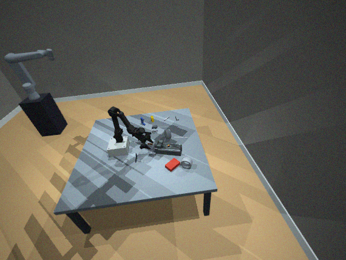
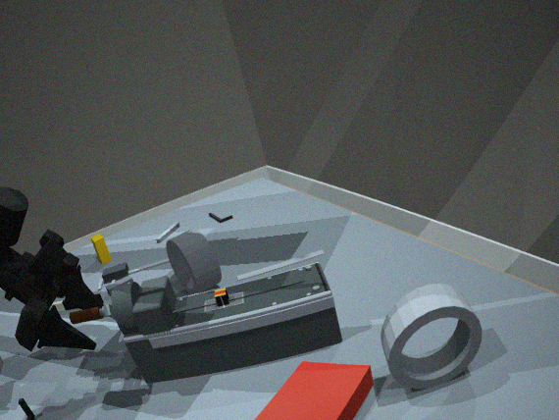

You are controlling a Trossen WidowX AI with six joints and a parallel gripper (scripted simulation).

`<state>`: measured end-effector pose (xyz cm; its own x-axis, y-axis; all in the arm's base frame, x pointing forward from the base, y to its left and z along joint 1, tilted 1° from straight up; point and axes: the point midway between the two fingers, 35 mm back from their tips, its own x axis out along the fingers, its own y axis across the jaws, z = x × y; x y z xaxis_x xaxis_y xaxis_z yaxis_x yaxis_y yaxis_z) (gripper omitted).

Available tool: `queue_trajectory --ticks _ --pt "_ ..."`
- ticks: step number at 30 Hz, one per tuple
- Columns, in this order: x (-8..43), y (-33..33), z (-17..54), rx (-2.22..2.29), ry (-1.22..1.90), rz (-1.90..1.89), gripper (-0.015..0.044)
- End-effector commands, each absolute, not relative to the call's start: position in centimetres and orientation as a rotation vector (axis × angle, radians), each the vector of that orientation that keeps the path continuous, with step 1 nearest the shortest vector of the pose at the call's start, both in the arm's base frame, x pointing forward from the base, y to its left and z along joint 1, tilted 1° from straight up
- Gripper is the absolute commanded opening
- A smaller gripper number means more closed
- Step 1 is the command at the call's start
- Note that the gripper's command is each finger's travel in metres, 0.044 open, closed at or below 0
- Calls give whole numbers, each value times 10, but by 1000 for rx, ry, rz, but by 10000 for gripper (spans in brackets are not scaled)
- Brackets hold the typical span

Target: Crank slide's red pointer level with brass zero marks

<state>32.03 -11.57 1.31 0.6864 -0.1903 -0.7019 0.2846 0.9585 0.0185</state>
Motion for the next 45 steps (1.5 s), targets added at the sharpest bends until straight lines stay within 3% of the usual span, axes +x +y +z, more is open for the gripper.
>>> queue_trajectory --ticks 1,24,45 --pt "324 -117 31 125 753 -267 440" --pt "321 -118 128 127 760 -269 440" --pt "421 -143 140 -17 828 -213 440"
